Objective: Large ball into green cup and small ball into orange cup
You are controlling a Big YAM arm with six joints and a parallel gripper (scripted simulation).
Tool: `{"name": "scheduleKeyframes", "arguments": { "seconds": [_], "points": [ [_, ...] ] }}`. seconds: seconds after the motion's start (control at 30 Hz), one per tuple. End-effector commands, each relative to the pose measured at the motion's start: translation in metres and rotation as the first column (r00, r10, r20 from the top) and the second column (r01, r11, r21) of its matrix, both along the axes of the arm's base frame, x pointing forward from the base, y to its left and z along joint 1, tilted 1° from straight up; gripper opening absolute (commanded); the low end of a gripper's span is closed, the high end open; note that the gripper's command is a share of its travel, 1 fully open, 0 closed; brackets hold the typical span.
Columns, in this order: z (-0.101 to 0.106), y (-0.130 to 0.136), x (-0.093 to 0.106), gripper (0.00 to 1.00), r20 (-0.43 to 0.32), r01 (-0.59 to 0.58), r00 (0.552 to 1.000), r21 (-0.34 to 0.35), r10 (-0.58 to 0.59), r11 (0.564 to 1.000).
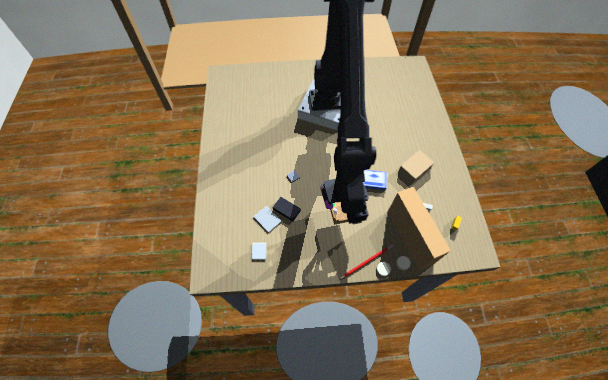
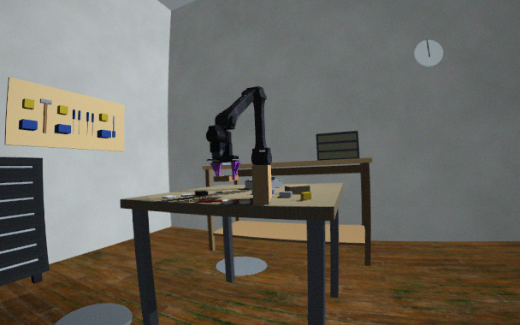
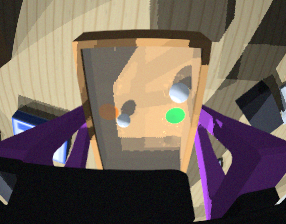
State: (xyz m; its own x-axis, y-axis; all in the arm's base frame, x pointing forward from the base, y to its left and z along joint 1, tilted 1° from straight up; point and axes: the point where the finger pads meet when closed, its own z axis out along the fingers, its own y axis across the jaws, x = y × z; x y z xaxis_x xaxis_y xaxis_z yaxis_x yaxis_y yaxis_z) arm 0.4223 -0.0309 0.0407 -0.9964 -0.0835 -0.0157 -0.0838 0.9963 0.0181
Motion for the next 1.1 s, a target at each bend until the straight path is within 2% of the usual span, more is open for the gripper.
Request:
{"name": "scheduleKeyframes", "arguments": {
  "seconds": [0.0, 0.77, 0.8, 0.87, 0.9, 0.93, 1.07],
  "points": [
    [0.015, -0.006, 0.025, 0.69, 0.042, 0.003, 0.999, 0.002, -0.003, 1.000],
    [0.015, -0.005, 0.027, 0.69, 0.049, 0.002, 0.999, 0.001, -0.002, 1.000],
    [0.009, 0.003, 0.018, 0.69, 0.047, 0.001, 0.999, -0.017, -0.001, 1.000],
    [0.015, -0.007, 0.024, 0.69, 0.038, 0.001, 0.999, 0.005, -0.001, 1.000],
    [0.015, -0.003, 0.024, 0.69, 0.035, 0.001, 0.999, -0.009, -0.001, 1.000],
    [0.007, 0.003, 0.014, 0.69, 0.039, 0.001, 0.999, -0.017, -0.001, 1.000],
    [0.006, 0.001, 0.014, 0.69, 0.035, 0.000, 0.999, -0.013, 0.001, 1.000]
  ]
}}
